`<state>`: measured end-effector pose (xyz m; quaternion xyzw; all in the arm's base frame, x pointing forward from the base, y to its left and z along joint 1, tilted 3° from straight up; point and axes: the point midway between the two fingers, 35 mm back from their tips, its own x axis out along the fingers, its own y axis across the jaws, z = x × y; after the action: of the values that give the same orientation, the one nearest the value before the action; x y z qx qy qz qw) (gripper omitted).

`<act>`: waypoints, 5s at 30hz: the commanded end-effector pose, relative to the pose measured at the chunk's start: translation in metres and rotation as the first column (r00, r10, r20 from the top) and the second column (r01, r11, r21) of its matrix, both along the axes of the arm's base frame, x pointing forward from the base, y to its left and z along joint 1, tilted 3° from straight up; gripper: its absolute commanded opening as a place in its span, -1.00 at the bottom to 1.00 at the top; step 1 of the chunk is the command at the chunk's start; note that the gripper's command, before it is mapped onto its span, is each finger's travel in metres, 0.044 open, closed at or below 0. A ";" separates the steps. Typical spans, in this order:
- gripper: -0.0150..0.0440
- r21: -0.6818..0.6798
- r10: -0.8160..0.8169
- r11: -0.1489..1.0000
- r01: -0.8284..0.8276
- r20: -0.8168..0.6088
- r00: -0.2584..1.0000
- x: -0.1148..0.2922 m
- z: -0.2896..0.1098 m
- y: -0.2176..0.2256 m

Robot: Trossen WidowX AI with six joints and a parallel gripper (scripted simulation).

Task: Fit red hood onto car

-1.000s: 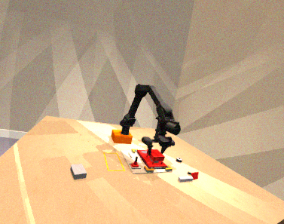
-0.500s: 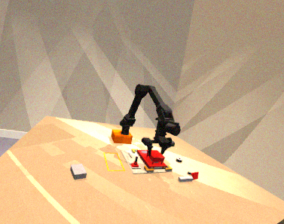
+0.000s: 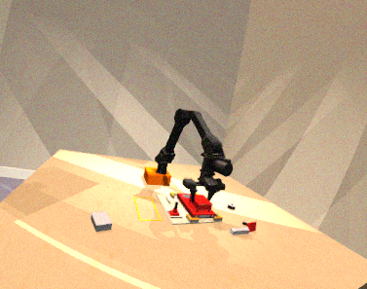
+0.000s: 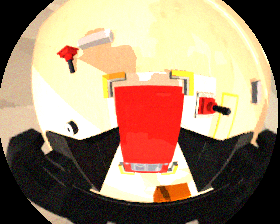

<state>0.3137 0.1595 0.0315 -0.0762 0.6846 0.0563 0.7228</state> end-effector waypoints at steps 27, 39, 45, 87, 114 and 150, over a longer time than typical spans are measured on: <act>-0.49 -0.001 0.000 1.000 0.000 0.001 1.000 0.000 0.005 0.000; -0.49 0.001 0.000 1.000 0.000 0.008 1.000 0.000 0.004 0.000; -0.49 0.003 0.001 1.000 -0.001 0.011 1.000 0.000 0.003 0.000; -0.49 0.004 0.001 1.000 -0.001 0.013 1.000 0.000 0.004 0.000; -0.49 0.004 0.001 1.000 -0.001 0.015 1.000 0.000 -0.005 0.000; 1.00 0.007 0.000 1.000 0.000 0.015 1.000 0.001 -0.010 0.000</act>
<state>0.3146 0.1599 0.0218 -0.0740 0.6789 0.0582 0.7282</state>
